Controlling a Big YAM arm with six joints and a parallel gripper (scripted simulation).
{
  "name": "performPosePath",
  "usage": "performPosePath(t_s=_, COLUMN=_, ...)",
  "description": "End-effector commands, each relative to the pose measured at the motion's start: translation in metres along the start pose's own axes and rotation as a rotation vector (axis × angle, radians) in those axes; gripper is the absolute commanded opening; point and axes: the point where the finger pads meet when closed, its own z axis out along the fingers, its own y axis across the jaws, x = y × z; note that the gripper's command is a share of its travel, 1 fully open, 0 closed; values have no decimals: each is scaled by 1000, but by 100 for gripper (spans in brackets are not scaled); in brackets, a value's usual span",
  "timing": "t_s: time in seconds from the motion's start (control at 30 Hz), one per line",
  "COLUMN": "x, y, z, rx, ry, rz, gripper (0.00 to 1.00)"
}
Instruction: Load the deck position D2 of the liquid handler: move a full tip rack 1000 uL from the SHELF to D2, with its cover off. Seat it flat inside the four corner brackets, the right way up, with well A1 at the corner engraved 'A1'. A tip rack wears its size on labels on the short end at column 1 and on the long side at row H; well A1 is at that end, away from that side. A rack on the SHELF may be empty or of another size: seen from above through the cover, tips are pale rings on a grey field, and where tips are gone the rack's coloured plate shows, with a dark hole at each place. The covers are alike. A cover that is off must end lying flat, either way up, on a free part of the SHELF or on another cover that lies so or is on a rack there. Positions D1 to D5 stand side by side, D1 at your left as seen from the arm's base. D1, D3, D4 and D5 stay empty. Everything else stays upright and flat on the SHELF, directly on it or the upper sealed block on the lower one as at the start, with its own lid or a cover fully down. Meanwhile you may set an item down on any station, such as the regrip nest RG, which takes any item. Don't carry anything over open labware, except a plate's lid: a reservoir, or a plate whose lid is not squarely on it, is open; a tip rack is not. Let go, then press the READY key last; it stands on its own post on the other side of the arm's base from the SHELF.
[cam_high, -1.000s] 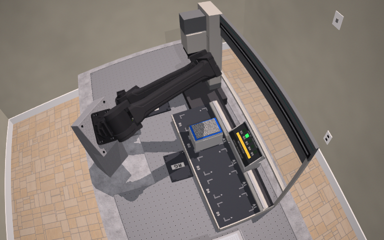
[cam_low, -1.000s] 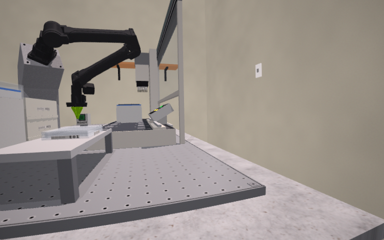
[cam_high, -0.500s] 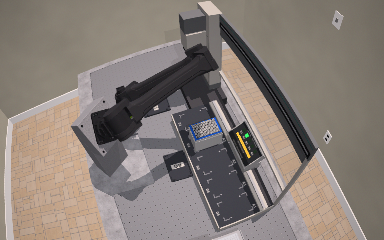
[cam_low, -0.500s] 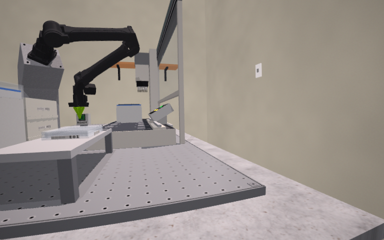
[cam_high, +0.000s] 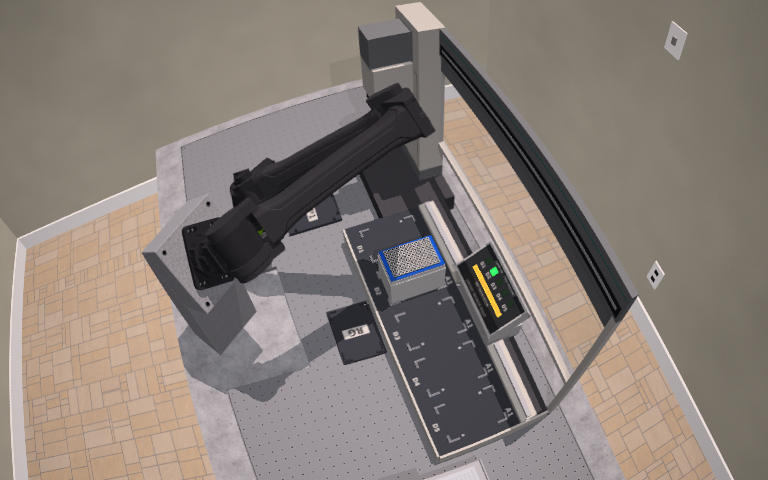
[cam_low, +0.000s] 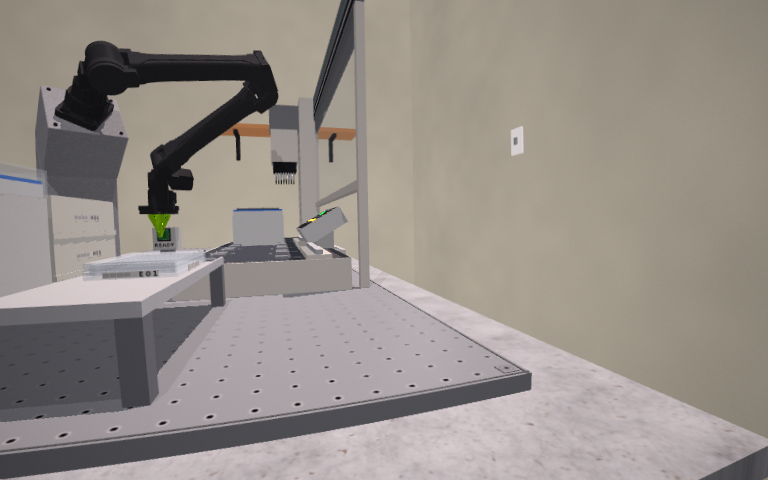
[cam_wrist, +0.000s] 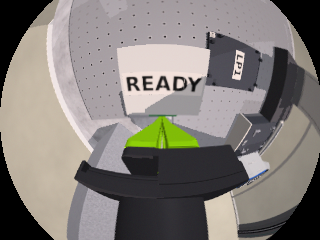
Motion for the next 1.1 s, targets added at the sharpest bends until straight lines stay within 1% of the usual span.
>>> performPosePath(t_s=0.0, x=-5, y=3, z=-1, rx=3, ry=-3, rz=-4, gripper=0)
performPosePath(t_s=0.17, x=-6, y=3, z=-1, rx=4, ry=-4, rz=-7, gripper=0)
performPosePath(t_s=0.2, x=-2, y=3, z=3, rx=-7, ry=5, rz=14, gripper=0)
performPosePath(t_s=0.23, x=-3, y=4, z=2, rx=-8, ry=6, rz=5, gripper=0)
performPosePath(t_s=0.4, x=-9, y=3, z=-1, rx=6, ry=-5, rz=-8, gripper=0)
performPosePath(t_s=0.53, x=-8, y=4, z=0, rx=-1, ry=0, rz=-3, gripper=0)
performPosePath(t_s=0.73, x=-11, y=4, z=-1, rx=4, ry=-6, rz=-9, gripper=0)
performPosePath(t_s=0.8, x=-10, y=4, z=1, rx=-2, ry=-2, rz=0, gripper=0)
performPosePath(t_s=0.9, x=-14, y=4, z=-2, rx=4, ry=-7, rz=-10, gripper=0)
performPosePath(t_s=1.07, x=-15, y=4, z=-2, rx=4, ry=-8, rz=-10, gripper=0)
